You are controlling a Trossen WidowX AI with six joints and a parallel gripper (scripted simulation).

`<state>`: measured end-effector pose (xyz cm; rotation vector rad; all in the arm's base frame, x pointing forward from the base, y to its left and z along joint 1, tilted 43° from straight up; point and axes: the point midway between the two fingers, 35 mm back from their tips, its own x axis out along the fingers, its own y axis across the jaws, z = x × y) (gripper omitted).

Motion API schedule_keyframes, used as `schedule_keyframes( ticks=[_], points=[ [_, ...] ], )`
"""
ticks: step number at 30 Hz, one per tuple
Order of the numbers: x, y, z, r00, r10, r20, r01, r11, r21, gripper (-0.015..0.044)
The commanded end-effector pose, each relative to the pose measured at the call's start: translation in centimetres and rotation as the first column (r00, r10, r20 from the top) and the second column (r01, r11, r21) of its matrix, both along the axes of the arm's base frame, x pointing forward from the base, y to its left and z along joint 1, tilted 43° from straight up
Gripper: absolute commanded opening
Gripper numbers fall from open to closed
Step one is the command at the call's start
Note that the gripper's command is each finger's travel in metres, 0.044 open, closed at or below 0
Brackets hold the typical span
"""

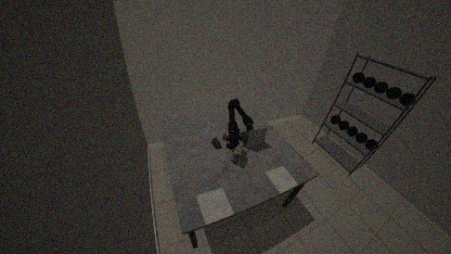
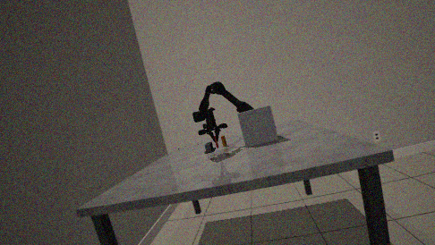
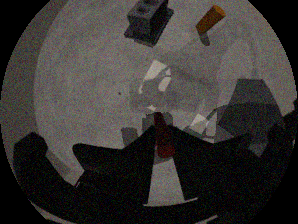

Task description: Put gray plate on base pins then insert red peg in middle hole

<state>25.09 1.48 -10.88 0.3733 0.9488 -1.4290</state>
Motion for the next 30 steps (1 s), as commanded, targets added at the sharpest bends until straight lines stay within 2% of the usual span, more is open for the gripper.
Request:
schedule_keyframes(
  ticks=[1,9,11,30],
  points=[
    [0.5,1.1,1.0,1.0,-0.003,0.013,0.003,1.0,0.008,0.0],
    [0.8,2.8,2.9,1.0,-0.003,0.012,0.003,1.0,0.008,0.0],
    [0.5,1.8,2.2,1.0,0.0,0.0,0.0,1.0,0.001,0.0],
    [3.7,-1.2,4.9,1.0,0.004,0.006,-0.004,1.0,0.021,0.0]
  ],
)
